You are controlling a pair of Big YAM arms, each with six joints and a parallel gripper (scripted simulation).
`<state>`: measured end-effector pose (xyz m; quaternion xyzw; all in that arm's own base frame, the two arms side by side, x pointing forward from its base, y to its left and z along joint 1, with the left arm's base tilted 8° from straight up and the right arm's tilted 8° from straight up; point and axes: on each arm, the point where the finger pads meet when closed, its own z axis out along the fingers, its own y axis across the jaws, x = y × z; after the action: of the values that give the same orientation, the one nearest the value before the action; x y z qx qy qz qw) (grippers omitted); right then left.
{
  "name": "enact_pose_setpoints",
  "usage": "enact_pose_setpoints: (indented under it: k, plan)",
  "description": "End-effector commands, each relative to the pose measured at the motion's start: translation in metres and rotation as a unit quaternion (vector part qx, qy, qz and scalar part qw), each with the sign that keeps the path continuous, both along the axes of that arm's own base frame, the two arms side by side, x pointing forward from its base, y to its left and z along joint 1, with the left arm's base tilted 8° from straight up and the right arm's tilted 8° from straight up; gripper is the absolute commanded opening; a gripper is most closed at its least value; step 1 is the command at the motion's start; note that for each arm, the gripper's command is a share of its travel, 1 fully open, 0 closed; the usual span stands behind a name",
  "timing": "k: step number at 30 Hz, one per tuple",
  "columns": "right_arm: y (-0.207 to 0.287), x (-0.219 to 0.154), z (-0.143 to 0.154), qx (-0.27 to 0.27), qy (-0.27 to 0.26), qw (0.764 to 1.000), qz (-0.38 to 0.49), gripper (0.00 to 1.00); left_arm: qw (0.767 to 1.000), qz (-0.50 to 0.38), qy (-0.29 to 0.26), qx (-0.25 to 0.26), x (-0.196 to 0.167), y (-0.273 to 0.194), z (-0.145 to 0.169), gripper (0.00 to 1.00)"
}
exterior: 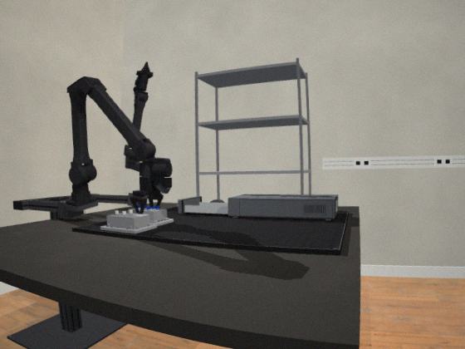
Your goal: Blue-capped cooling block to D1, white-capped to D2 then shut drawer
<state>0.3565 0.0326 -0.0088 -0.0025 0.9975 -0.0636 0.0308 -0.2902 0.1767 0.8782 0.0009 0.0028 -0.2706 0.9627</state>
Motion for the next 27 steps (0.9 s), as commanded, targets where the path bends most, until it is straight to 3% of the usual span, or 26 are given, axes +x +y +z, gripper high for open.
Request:
enact_pose_setpoints:
  k: [1, 27]
  plan:
    - [0.0065, 0.0341, 0.0326, 0.006, -0.041, 0.999, 0.01, 0.0, 1.0, 0.004, 0.014, 0.009, 0.0181, -0.0138, 0.0079, 0.0]
    - [0.0042, 0.0338, 0.0249, 0.005, -0.032, 0.999, 0.01, 0.0, 1.0, 0.004, 0.014, 0.009, 0.0181, -0.0138, 0.0079, 0.0]
